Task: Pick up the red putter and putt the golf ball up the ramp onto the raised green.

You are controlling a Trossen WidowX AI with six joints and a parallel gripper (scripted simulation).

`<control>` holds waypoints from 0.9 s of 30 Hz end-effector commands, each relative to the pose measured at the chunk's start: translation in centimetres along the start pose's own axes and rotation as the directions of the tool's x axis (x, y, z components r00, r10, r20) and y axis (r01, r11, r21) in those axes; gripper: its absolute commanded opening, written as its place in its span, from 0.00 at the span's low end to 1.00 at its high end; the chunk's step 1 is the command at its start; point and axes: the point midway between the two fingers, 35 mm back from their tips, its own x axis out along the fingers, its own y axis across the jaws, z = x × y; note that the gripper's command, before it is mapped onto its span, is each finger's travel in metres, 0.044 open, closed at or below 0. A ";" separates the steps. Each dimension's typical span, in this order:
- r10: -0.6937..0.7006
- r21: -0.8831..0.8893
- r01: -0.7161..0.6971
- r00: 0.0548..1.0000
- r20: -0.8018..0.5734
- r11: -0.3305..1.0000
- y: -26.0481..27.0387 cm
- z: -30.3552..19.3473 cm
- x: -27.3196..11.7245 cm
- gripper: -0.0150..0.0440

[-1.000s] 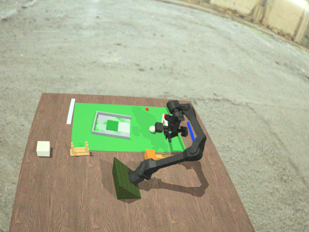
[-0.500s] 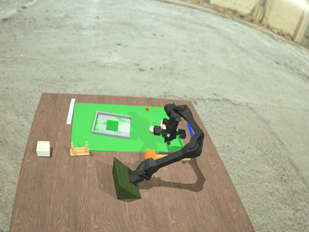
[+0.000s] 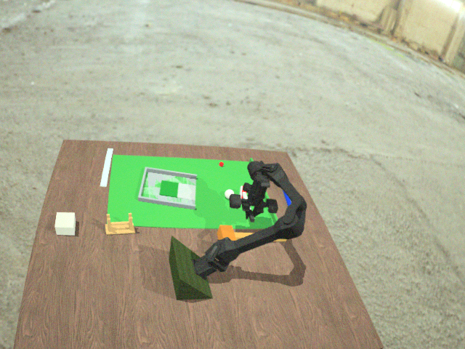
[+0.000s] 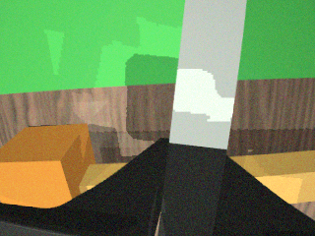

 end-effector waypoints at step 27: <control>-0.001 0.000 0.001 1.000 -0.002 1.000 -2.7 -0.1 0.4 0.25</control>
